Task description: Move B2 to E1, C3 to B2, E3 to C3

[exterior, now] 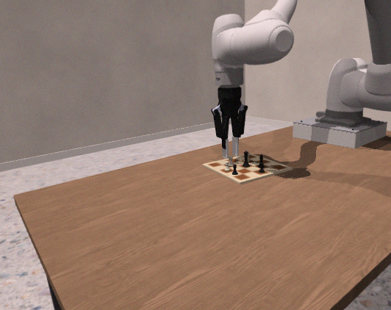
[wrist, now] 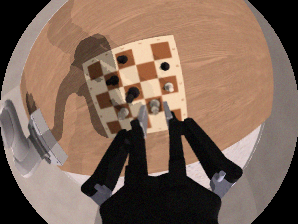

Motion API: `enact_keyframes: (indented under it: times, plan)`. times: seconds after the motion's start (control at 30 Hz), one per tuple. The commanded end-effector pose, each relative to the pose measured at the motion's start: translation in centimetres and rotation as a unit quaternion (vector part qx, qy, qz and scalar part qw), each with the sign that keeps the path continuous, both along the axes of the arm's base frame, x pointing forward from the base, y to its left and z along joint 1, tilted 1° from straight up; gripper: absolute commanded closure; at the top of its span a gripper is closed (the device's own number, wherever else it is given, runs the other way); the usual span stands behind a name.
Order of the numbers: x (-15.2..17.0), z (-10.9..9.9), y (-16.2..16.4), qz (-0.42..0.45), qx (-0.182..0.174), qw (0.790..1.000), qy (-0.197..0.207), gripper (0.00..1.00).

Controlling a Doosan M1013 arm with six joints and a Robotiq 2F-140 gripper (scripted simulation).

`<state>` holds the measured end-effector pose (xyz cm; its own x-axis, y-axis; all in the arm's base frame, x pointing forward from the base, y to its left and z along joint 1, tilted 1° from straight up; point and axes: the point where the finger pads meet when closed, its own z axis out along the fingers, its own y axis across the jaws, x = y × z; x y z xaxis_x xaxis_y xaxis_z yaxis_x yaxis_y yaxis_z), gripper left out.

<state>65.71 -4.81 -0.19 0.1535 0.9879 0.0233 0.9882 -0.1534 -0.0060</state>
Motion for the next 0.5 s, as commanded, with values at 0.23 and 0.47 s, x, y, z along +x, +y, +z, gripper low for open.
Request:
enact_keyframes:
  times: [0.23, 0.47]
  plan:
    - [0.0, -1.4, 0.0, 0.0, 0.0, 1.0, 0.0, 0.78]
    - [0.0, -2.2, 0.1, 0.0, 0.0, 1.0, 0.0, 0.78]
